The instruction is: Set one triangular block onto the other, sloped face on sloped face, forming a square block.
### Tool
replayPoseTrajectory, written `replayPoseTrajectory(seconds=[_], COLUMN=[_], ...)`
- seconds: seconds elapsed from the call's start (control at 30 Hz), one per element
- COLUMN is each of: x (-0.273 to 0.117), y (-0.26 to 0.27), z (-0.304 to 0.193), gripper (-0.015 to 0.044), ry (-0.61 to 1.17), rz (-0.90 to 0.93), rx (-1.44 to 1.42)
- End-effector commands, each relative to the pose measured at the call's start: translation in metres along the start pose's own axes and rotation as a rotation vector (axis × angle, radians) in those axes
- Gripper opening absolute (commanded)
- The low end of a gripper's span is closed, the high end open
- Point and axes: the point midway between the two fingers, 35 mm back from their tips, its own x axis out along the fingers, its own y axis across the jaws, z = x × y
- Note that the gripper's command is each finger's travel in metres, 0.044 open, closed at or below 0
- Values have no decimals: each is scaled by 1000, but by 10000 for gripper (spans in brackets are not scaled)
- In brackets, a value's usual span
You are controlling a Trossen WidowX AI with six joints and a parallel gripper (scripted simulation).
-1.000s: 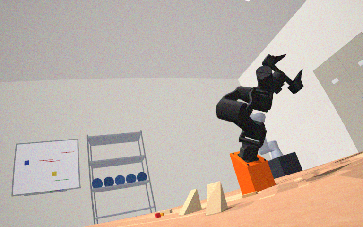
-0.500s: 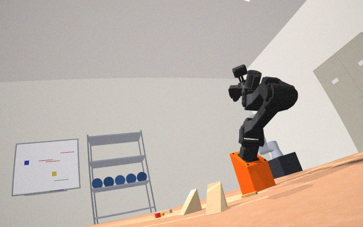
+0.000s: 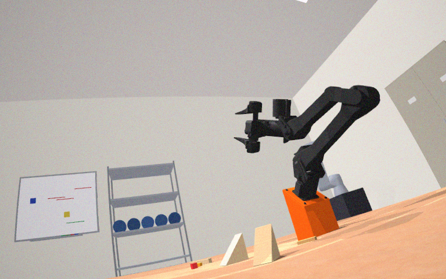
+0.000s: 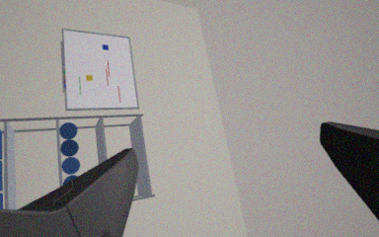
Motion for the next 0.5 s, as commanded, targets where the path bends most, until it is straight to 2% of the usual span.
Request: replayPoseTrajectory(seconds=[0.0,0.23,0.47], x=[8,-17,-85], y=[34,92,138], z=[56,155,230], gripper=[440,440,440], ry=[-238,-602,-838], rz=[156,537,1043], rx=[177,473,707])
